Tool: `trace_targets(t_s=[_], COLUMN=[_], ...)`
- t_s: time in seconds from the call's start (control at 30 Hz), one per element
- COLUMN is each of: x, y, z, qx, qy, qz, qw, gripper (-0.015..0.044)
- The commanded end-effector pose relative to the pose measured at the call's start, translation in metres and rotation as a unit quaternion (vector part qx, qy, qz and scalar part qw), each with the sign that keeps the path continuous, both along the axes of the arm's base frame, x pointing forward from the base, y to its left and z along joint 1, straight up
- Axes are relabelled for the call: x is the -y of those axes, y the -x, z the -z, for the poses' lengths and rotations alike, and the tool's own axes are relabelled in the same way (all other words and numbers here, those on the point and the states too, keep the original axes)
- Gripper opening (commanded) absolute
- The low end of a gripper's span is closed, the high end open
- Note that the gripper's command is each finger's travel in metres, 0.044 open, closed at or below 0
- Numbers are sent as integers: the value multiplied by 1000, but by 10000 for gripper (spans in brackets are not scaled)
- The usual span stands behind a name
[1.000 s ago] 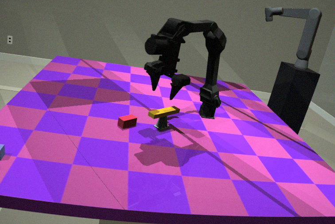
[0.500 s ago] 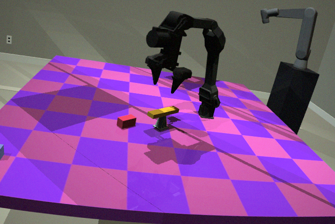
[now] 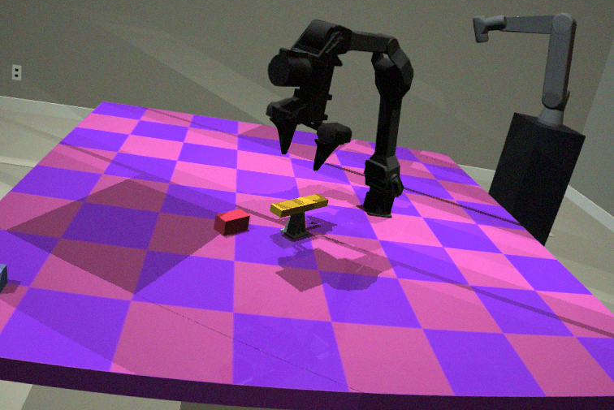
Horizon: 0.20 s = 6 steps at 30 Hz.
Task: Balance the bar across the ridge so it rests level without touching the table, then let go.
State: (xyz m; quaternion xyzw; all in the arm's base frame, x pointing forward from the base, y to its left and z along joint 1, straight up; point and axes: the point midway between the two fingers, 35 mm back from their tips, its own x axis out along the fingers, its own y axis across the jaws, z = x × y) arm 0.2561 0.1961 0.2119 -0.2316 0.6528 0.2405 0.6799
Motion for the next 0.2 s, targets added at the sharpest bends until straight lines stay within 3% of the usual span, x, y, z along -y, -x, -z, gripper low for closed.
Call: trace_targets(t_s=[0.0,0.17], x=[0,0], y=[0,0], z=[1,1], qx=[-2,-2], qy=[1,1], qz=[0,0], qw=[1000,1000], gripper=[440,440])
